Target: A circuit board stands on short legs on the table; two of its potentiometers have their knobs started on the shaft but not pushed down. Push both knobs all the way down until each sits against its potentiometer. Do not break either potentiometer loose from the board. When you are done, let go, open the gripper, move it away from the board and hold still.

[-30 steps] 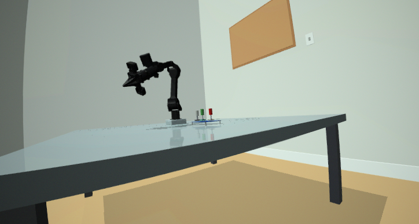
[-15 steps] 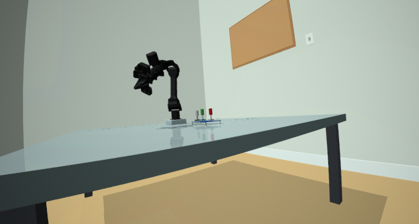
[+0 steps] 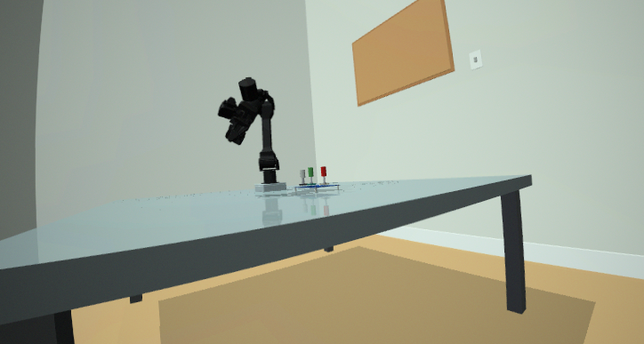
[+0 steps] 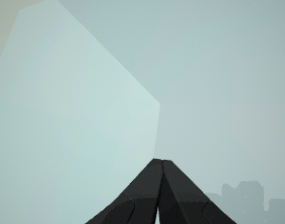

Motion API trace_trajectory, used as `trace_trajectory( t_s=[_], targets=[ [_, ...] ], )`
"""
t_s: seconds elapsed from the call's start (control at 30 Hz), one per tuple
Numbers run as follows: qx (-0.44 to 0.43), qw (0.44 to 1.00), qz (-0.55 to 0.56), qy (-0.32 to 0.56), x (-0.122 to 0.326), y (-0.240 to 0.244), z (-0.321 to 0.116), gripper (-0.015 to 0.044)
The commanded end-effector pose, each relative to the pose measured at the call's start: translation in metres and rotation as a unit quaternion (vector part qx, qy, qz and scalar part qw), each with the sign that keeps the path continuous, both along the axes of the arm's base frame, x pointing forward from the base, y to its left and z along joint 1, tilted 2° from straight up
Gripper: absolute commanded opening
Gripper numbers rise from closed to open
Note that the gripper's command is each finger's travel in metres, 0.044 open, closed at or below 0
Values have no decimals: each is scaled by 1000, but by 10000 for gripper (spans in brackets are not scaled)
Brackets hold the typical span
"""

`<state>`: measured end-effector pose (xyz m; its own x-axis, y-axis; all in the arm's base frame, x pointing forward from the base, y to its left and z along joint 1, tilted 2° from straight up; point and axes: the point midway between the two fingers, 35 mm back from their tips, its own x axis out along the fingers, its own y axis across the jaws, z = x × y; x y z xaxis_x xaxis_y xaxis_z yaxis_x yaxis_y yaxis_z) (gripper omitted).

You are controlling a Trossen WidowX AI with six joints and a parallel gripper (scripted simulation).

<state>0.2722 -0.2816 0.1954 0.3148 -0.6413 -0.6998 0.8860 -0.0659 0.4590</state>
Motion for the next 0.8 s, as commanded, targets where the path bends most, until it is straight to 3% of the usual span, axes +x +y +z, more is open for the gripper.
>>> trace_trajectory(
  t_s=[0.0, 0.77],
  targets=[
    [8, 998, 46, 30, 11, 13, -6, 0],
    [38, 918, 339, 203, 62, 105, -28, 0]
  ],
)
